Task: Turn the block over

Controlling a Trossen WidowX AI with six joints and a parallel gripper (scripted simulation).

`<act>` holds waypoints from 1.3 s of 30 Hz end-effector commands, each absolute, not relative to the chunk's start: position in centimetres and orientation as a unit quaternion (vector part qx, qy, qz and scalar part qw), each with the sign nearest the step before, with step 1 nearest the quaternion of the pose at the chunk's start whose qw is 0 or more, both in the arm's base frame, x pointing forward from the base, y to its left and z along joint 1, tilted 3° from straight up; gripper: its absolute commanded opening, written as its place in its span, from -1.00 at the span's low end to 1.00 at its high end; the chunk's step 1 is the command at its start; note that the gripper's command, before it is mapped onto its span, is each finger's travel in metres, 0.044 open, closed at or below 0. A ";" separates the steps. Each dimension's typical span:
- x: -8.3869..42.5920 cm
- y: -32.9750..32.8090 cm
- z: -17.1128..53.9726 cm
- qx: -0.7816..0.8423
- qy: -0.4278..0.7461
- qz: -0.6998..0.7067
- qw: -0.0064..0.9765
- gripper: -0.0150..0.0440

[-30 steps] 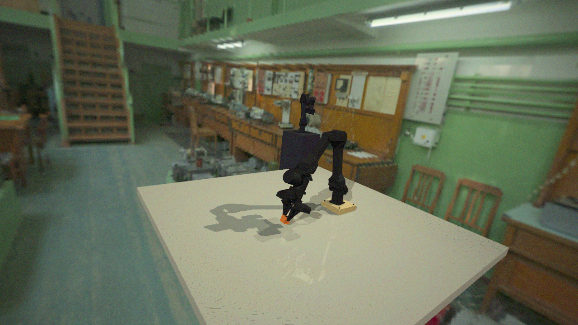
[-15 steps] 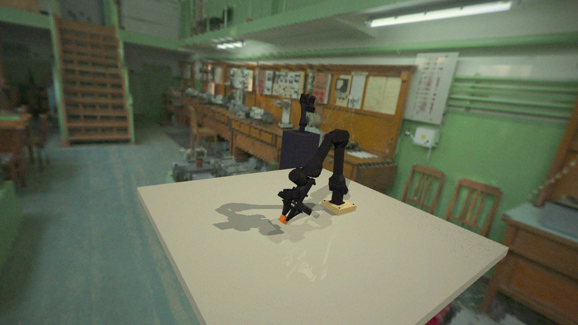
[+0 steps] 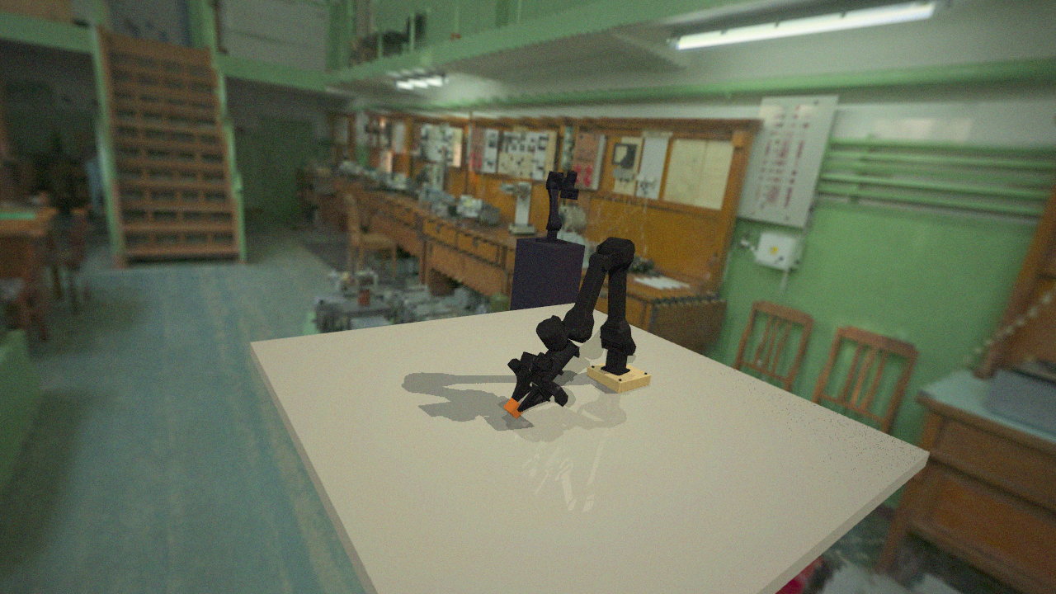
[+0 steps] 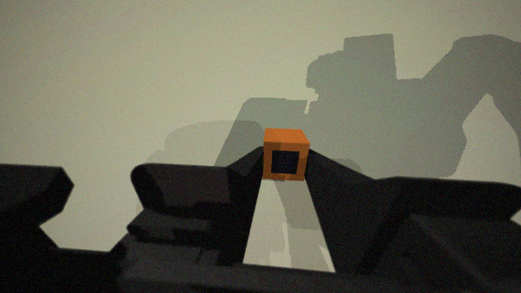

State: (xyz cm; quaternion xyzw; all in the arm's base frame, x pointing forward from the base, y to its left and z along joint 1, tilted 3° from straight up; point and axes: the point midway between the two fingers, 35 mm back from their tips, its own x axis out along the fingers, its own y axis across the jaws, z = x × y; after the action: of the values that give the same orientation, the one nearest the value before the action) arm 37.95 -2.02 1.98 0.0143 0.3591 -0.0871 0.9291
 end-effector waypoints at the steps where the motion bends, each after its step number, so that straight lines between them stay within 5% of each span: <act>1: 37.4 -2.0 1.1 0.008 0.343 -0.088 0.935 -0.49; 32: 36.1 -2.1 1.4 0.001 0.254 -0.091 0.963 -0.49; 39: 36.1 -2.1 1.4 0.001 0.254 -0.091 0.963 0.13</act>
State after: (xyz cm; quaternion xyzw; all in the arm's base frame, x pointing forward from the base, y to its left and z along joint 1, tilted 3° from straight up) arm 36.16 -2.06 1.45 0.0043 0.2525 -0.0897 0.9634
